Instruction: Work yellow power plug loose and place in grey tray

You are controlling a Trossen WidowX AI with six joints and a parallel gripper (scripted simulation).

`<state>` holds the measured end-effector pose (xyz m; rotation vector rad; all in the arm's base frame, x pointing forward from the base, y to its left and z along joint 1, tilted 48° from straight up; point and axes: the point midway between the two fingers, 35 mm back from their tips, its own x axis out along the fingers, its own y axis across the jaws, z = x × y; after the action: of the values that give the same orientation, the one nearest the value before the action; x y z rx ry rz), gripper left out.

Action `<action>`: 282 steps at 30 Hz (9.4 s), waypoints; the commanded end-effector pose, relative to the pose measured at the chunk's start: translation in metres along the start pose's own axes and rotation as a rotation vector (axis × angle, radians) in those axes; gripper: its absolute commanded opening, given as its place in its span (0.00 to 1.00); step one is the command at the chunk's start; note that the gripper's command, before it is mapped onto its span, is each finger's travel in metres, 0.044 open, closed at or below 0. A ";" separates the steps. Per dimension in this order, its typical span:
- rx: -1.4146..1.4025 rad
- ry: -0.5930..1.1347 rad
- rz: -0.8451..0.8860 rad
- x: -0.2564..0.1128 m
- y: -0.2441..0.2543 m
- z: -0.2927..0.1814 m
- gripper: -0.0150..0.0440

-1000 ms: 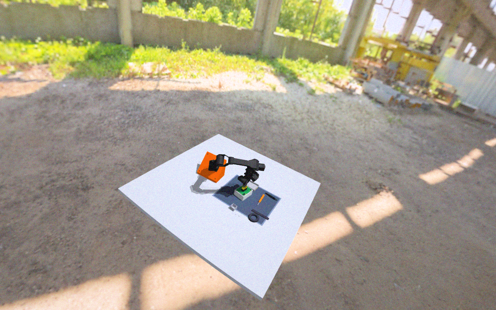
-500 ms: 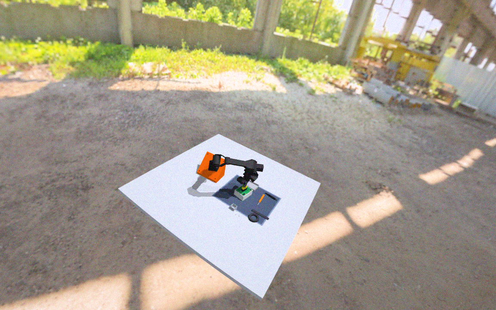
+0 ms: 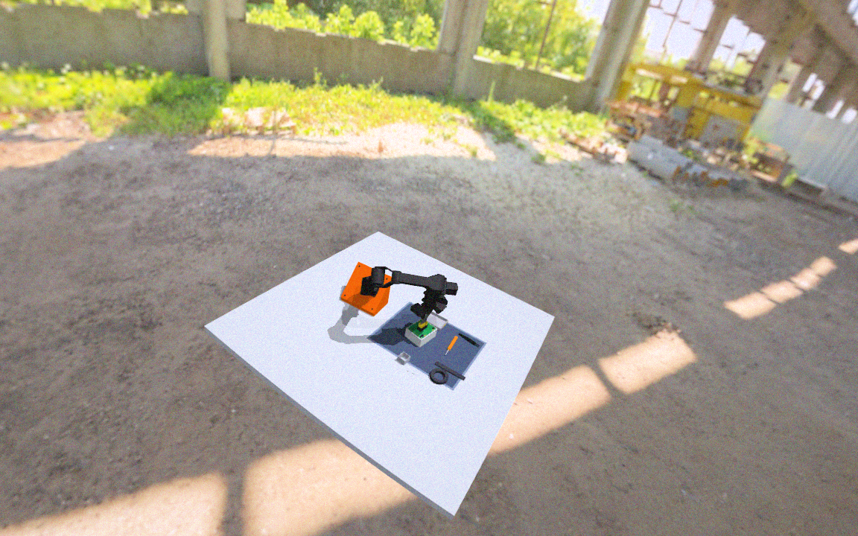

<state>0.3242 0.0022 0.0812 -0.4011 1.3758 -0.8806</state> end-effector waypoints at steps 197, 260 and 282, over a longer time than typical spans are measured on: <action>-0.018 -0.032 0.008 0.024 0.003 0.000 0.68; -0.017 -0.033 -0.089 0.002 0.011 -0.001 0.25; -0.017 -0.033 -0.094 -0.004 0.011 -0.001 0.25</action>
<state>0.3235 -0.0036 0.0738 -0.4281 1.3634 -0.9033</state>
